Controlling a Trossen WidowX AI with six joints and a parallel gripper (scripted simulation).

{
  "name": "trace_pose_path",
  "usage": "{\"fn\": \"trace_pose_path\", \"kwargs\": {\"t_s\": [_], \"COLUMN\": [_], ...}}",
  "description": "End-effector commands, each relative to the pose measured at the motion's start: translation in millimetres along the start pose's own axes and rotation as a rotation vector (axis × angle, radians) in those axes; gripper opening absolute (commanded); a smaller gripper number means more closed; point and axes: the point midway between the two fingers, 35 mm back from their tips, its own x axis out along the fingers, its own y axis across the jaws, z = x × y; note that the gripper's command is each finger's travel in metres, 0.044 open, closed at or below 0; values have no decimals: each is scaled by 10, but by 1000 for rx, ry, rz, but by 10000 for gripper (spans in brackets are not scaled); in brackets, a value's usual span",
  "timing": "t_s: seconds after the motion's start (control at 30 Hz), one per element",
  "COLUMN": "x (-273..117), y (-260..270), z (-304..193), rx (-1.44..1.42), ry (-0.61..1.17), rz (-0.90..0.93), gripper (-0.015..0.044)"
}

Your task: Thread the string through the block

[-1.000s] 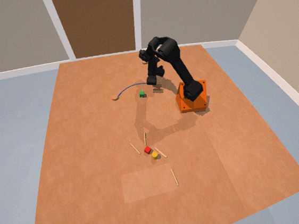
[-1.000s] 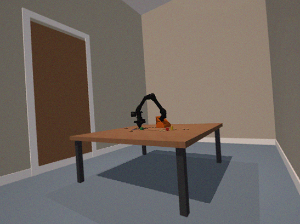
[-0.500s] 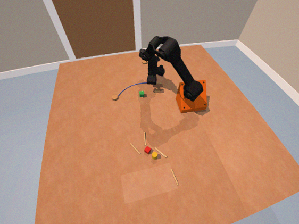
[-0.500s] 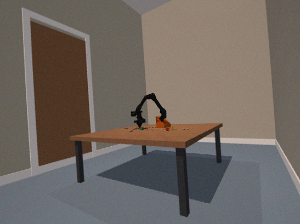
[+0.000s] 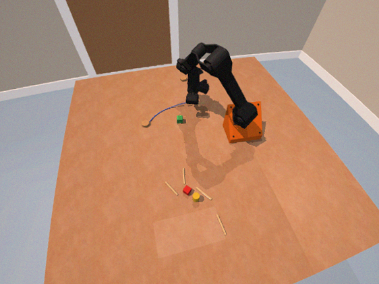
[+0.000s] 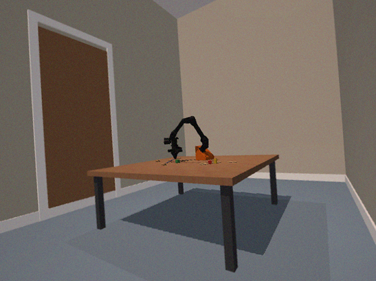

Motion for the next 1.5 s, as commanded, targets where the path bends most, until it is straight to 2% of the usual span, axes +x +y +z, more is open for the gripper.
{"fn": "trace_pose_path", "kwargs": {"t_s": [0.0, 0.77, 1.13, 1.47], "x": [-64, -363, -332, -343], "y": [14, 10, 1, 21], "z": [-16, -2, 5, -85], "rx": [-6, -5, -6, -344], "ry": [0, 0, 1, 1], "rz": [6, 6, 1, 3], "gripper": [0, 0, 0, 0]}}
